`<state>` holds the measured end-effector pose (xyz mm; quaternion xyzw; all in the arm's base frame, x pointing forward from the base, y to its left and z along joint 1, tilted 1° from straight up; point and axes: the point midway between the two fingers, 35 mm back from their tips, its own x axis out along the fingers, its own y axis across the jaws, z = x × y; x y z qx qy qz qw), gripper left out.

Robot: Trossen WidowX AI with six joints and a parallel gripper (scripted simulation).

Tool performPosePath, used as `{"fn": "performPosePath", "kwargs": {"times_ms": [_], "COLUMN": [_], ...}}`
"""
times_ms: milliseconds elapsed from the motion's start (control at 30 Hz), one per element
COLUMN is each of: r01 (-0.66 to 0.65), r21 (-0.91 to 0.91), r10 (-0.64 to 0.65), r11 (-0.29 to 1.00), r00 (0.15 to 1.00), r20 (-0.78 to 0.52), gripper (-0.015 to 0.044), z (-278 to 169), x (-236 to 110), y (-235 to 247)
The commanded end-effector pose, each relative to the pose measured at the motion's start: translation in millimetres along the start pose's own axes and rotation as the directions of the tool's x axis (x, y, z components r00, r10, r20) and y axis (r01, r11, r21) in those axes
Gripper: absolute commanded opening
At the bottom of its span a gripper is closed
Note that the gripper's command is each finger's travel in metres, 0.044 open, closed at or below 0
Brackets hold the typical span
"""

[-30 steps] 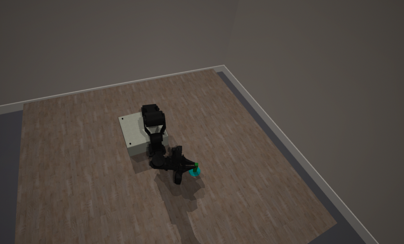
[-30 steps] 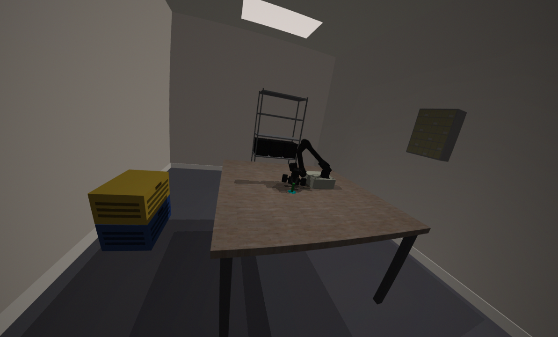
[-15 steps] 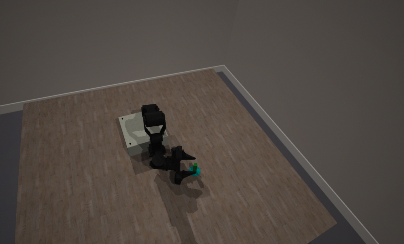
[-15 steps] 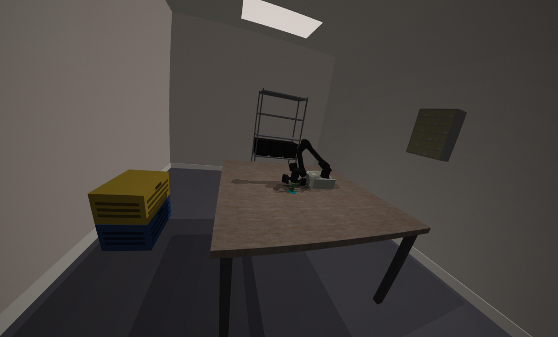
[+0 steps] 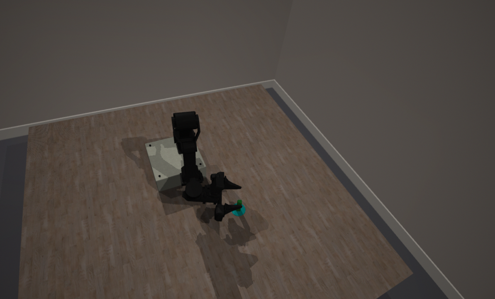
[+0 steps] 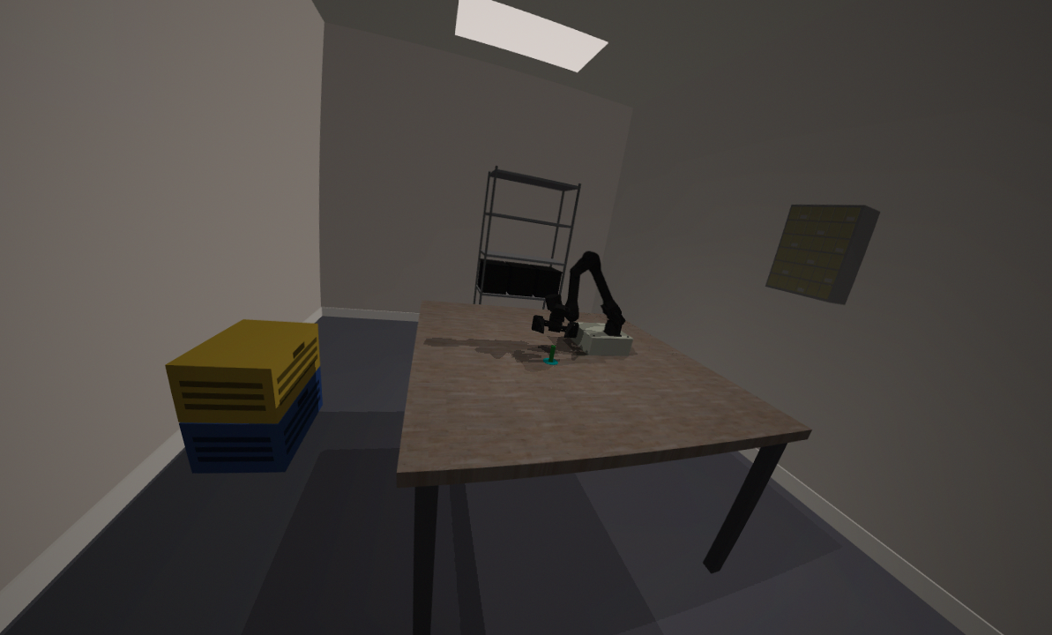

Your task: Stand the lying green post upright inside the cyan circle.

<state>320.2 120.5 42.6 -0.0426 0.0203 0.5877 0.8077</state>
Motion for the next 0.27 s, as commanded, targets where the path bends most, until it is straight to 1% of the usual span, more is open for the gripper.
{"fn": "performPosePath", "kwargs": {"times_ms": [0,100,233], "r01": [-0.003,-0.004,-0.001], "r21": [0.002,0.002,0.005], "r10": [0.003,0.004,0.001], "r11": [1.0,1.0,1.0], "r00": [1.0,1.0,1.0], "r20": [0.002,0.002,-0.002], "gripper": [0.04,0.04,0.04], "z": [18.1,30.0,32.4], "x": [-2.5,-4.3,-3.7], "y": [2.8,4.9,4.0]}}
